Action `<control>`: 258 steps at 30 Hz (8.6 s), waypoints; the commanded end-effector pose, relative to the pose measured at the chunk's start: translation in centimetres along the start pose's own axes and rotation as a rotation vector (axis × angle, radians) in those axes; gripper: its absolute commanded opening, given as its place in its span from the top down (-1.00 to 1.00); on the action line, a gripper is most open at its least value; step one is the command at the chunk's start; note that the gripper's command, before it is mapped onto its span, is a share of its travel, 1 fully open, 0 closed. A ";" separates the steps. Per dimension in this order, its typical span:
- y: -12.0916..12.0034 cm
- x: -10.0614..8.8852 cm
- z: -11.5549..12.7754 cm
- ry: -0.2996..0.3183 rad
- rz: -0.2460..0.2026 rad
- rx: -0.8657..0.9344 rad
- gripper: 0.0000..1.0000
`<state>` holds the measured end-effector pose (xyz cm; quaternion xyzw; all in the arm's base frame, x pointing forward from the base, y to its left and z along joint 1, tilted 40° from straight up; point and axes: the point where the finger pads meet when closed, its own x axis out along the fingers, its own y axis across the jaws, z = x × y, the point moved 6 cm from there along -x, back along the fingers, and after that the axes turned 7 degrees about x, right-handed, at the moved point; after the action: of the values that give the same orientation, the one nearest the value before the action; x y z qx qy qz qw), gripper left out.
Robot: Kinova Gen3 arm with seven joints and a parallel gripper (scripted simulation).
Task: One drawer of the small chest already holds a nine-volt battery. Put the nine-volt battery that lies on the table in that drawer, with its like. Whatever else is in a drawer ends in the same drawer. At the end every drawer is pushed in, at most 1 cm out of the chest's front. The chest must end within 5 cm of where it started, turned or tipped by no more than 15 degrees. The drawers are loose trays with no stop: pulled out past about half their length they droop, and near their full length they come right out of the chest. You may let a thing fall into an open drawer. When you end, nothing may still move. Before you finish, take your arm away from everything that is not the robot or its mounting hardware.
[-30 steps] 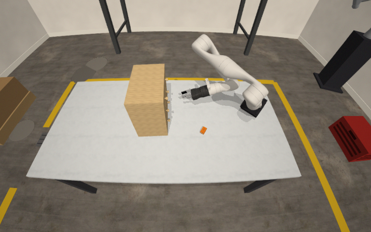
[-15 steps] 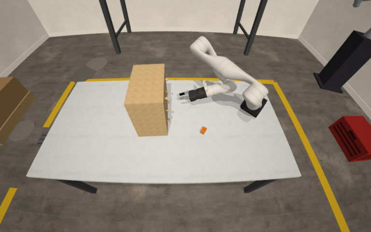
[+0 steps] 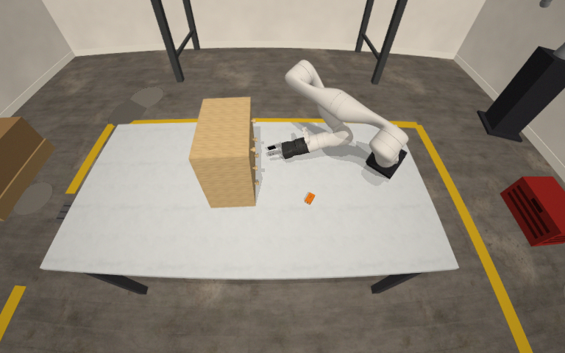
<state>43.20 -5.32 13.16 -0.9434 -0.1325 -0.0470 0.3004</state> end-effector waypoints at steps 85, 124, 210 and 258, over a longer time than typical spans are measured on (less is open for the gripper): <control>0.0 3.1 1.5 0.001 -0.009 -0.002 -0.34; 0.0 3.2 1.5 0.001 -0.009 -0.002 -0.34; -0.2 6.4 0.4 0.001 -0.009 -0.002 -0.34; -0.2 6.4 0.4 0.001 -0.009 -0.002 0.26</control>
<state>49.27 -3.47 14.01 -0.9430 -0.1368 -0.0482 0.2996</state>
